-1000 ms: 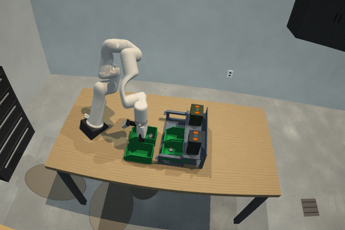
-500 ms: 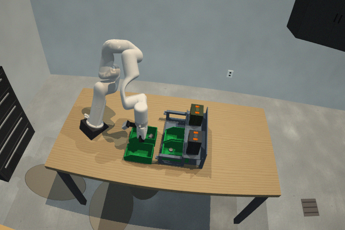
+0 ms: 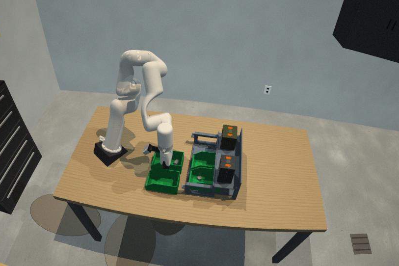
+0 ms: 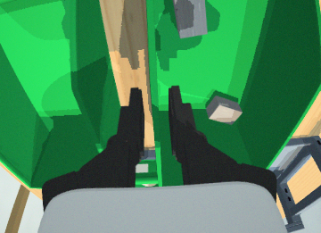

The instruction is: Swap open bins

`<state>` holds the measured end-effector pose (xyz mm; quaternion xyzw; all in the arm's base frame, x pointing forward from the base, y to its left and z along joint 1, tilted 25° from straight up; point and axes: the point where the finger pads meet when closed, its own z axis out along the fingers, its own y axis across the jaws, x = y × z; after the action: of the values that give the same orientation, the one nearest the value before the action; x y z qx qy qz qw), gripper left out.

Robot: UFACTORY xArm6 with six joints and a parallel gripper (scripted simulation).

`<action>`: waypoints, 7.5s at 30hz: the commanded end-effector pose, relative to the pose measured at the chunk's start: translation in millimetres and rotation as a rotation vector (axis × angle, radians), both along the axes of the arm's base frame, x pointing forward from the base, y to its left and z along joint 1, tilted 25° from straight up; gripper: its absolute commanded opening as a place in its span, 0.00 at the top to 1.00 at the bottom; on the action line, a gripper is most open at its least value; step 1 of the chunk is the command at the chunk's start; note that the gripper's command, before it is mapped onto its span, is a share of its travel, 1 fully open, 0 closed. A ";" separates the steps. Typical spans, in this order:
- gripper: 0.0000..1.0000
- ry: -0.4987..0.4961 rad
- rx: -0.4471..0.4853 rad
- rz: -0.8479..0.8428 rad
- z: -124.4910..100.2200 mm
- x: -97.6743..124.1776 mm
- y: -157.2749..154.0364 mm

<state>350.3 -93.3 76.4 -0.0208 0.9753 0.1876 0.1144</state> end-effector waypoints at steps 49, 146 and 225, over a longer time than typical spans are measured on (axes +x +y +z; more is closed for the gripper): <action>1.00 -0.003 -0.002 -0.001 27.5 -5.4 -11.6; 1.00 0.138 -0.014 0.054 85.0 17.0 111.8; 1.00 0.138 -0.014 0.054 93.3 53.2 111.8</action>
<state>399.3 18.9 167.6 -0.0350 0.9813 0.1852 0.0400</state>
